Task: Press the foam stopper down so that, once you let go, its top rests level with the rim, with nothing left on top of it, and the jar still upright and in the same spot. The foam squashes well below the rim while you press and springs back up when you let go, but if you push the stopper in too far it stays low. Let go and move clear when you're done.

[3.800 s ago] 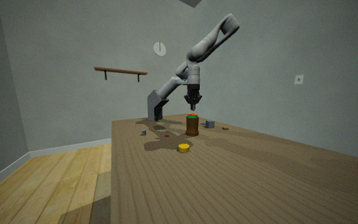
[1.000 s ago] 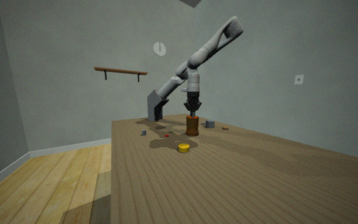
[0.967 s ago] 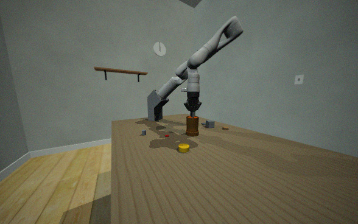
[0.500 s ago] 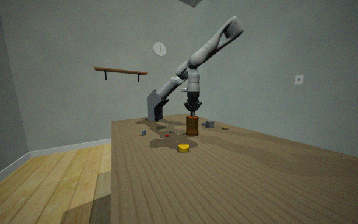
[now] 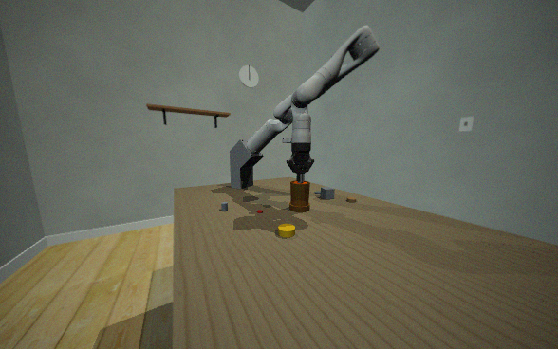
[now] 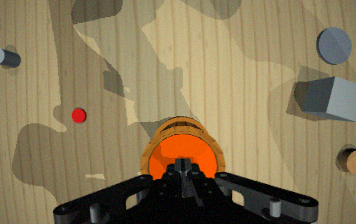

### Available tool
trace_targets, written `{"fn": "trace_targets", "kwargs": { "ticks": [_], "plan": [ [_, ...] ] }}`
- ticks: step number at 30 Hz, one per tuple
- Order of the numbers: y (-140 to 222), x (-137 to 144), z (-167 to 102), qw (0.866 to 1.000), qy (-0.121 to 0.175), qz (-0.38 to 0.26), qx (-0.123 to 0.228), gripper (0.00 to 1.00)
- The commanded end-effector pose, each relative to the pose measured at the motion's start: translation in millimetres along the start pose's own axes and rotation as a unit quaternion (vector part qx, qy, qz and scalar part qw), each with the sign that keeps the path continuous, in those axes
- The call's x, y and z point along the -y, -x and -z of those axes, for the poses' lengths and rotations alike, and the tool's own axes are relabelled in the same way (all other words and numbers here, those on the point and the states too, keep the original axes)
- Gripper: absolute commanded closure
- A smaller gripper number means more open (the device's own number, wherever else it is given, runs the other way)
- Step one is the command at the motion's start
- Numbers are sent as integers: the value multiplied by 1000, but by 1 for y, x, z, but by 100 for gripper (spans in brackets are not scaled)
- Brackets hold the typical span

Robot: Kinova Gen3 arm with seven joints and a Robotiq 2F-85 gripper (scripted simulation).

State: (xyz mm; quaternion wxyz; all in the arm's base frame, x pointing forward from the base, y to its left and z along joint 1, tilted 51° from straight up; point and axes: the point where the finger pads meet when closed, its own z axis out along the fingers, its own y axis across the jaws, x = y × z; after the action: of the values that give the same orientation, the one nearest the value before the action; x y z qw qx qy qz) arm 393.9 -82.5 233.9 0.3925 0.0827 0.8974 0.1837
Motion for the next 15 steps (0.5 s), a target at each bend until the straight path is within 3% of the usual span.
{"fn": "trace_targets", "kwargs": {
  "ticks": [1,15],
  "plan": [
    [0,0,0,1000,0,0,-1,100],
    [0,0,5,1000,0,0,-1,100]
  ]
}}
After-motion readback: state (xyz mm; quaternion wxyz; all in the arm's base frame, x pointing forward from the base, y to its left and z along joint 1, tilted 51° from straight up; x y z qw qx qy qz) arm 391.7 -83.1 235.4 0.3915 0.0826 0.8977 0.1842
